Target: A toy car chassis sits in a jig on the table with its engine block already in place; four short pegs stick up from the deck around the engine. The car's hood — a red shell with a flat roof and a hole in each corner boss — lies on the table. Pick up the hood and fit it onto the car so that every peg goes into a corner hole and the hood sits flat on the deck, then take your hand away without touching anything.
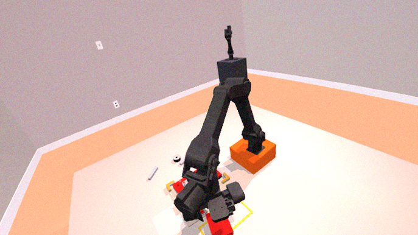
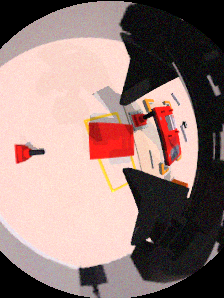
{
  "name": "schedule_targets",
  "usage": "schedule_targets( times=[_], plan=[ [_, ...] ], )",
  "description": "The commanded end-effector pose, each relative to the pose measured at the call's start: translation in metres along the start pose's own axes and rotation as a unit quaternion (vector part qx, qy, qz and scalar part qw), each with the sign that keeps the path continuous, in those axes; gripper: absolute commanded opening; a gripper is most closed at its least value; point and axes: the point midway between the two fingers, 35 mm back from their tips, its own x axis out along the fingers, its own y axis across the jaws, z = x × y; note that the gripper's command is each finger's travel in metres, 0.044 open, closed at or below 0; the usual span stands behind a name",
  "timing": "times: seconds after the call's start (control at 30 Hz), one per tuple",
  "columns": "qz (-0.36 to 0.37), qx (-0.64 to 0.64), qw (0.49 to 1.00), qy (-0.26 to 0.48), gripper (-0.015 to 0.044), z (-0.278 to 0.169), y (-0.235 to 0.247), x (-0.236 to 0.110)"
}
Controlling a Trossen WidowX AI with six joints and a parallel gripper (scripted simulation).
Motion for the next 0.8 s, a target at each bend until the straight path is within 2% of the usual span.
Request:
schedule_targets(
  times=[0.0, 0.77],
  plan=[
    [0.001, -0.003, 1.000, -0.001, 0.0440, 0.000, 0.000, 0.004],
    [0.001, -0.003, 1.000, -0.001, 0.0440, 0.000, 0.000, 0.025]
  ],
)
